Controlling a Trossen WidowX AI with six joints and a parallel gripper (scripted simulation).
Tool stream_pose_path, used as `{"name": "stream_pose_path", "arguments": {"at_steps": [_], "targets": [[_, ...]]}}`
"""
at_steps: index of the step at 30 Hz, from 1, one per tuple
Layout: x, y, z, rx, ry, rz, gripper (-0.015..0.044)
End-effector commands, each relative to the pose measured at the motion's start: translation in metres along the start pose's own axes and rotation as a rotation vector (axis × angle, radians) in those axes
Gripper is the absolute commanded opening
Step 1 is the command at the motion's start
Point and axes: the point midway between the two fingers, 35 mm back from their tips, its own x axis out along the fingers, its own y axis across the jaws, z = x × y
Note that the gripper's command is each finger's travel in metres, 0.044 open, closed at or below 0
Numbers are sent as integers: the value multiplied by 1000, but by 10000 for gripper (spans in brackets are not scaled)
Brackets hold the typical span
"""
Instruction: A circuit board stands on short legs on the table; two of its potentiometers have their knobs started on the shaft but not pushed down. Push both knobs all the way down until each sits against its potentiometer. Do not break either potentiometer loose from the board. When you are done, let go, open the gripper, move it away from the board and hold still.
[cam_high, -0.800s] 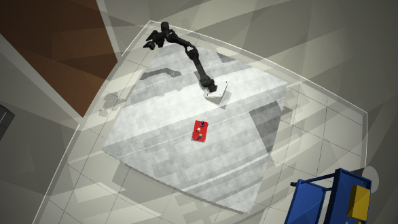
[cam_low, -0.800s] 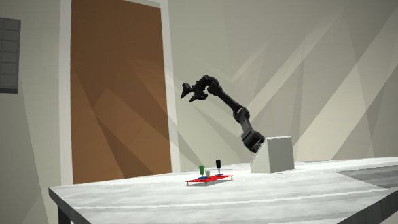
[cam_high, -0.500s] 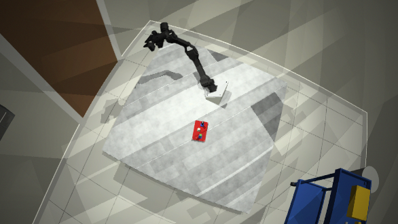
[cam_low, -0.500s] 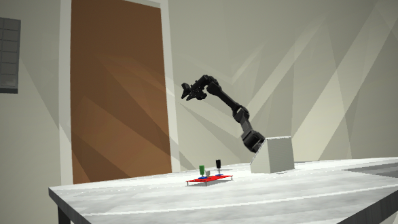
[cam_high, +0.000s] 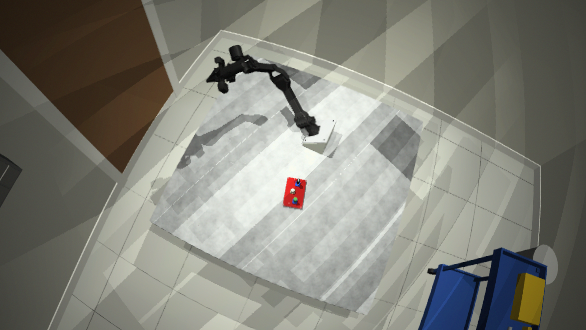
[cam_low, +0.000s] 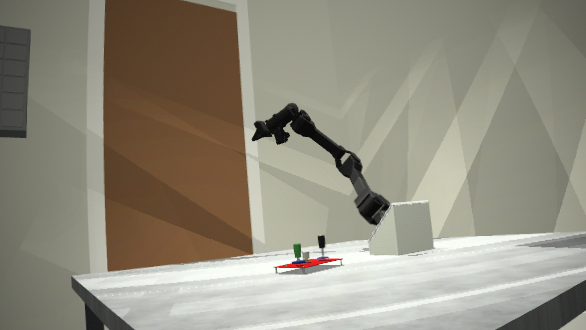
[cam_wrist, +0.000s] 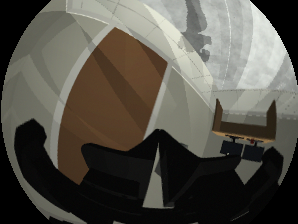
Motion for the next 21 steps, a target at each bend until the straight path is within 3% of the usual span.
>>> {"name": "stream_pose_path", "arguments": {"at_steps": [1,21], "targets": [[1,-30,-10,-105,38,-44,0],[2,-139,-26,-515,181,-191,0]]}}
